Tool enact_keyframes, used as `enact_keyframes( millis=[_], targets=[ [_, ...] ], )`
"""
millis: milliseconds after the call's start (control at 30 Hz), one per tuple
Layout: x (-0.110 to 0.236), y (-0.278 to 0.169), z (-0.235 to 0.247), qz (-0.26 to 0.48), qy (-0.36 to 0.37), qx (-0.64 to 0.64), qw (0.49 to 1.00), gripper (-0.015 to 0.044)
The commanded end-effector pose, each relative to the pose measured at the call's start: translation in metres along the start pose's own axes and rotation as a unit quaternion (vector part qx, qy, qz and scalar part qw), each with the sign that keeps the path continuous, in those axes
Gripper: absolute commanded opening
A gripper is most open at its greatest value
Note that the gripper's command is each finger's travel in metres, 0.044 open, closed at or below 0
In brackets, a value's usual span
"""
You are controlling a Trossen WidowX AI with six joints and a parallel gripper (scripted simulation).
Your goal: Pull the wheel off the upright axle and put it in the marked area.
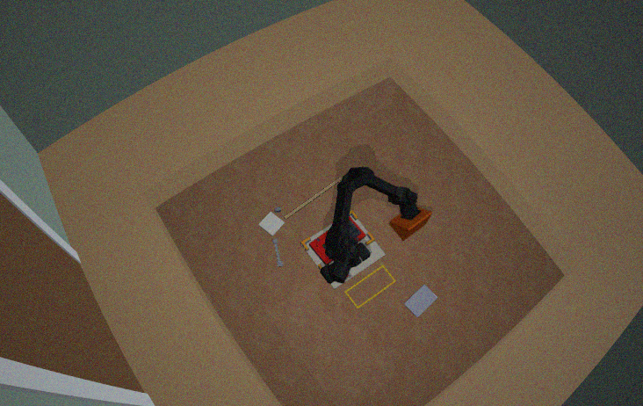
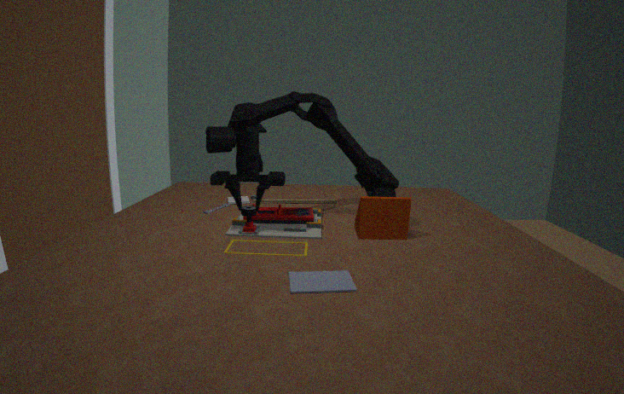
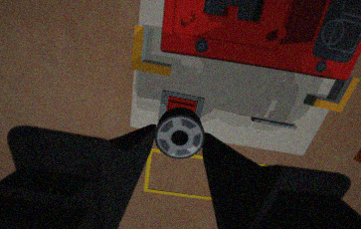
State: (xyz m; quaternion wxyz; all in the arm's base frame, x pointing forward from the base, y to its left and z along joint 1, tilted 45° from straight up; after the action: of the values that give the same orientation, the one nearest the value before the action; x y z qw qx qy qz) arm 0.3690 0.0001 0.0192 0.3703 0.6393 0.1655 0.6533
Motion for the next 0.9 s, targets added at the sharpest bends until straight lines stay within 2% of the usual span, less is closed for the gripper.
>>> enact_keyframes(
  millis=[0,867],
  targets=[
    [0.0030,-0.0009,0.0002,0.002,0.001,-0.003,1.000,0.0000],
    [0.0116,-0.0008,-0.0001,0.002,0.002,-0.002,1.000,0.0000]
  ],
)
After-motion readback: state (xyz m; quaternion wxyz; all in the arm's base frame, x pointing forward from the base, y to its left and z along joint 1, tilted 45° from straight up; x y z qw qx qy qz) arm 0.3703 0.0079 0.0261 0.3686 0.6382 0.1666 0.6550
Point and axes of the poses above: the point midway between the two fingers, 35 mm back from their tips, its own x axis back along the fingers, its own z axis across the jaws, y = z × x, the point moved 1 cm from there along x, back along the fingers, and after that the axes turned 9 degrees about -x, right-handed, at the moved point
